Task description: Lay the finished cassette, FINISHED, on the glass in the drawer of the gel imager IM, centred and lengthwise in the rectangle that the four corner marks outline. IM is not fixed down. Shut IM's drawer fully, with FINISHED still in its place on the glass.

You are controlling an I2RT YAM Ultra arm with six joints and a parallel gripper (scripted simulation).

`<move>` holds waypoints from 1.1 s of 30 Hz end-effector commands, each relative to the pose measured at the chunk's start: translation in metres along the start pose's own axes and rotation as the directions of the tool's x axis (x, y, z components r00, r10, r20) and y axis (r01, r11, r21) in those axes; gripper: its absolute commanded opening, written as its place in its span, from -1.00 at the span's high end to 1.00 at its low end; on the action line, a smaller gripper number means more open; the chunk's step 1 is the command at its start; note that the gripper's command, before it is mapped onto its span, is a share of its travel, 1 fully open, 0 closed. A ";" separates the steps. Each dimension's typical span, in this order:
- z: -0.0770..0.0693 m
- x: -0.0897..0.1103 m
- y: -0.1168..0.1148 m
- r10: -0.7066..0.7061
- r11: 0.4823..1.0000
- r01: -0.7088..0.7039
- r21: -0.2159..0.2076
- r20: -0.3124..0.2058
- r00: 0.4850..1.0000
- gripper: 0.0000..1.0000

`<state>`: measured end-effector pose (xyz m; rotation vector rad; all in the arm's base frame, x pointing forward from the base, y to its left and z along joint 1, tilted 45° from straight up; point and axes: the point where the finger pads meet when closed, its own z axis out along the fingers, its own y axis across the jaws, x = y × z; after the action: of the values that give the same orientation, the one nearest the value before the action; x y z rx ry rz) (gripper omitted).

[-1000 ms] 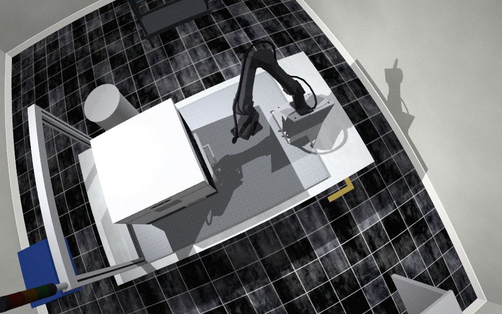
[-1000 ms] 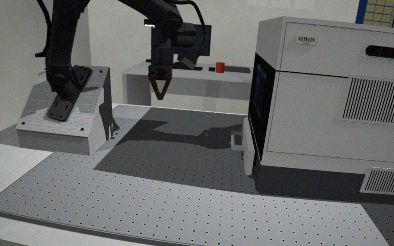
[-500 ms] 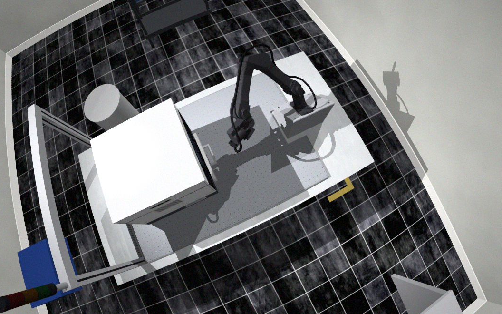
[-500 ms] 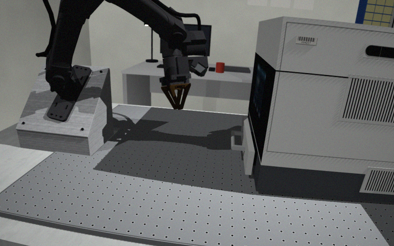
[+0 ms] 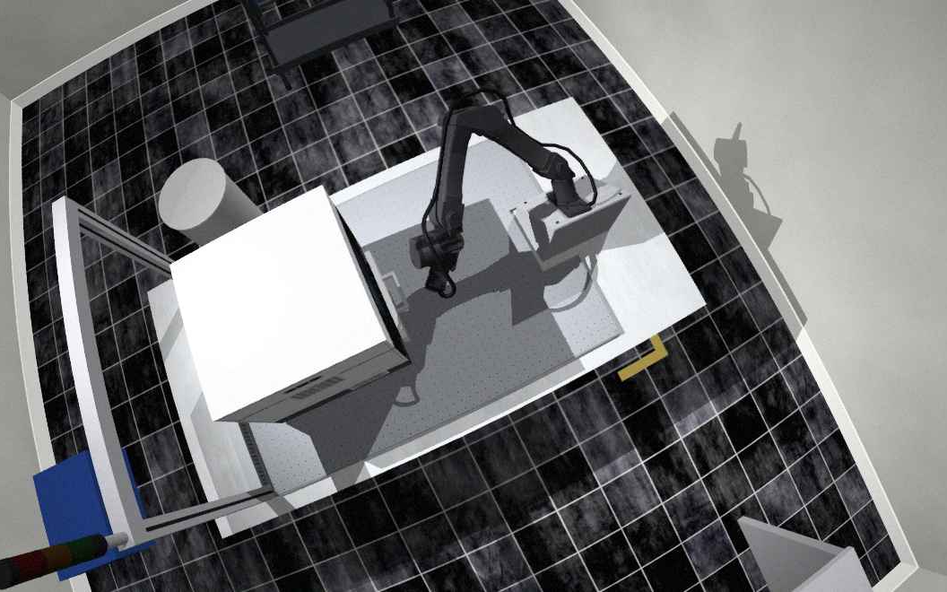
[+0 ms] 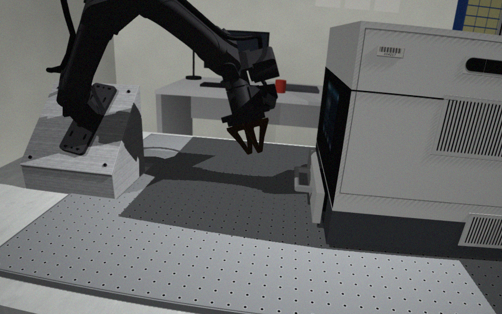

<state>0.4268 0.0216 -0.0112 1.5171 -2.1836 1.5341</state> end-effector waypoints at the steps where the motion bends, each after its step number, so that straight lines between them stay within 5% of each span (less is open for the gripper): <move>1: 0.009 -0.024 -0.016 -0.207 0.965 0.167 0.203 0.191 0.959 0.30; 3: 0.009 -0.024 -0.016 -0.207 0.965 0.167 0.203 0.191 0.959 0.30; 9: 0.036 -0.044 -0.018 -0.407 0.895 0.341 0.289 0.211 0.889 0.30; 15: 0.029 -0.039 -0.033 -0.547 0.802 0.435 0.409 0.212 0.810 0.30; 25: 0.028 -0.050 -0.018 -0.585 0.781 0.469 0.412 0.220 0.781 0.30; 33: 0.026 -0.053 -0.034 -0.566 0.787 0.443 0.430 0.216 0.796 0.30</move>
<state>0.4793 0.0201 -0.0348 2.3457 -1.4487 1.5640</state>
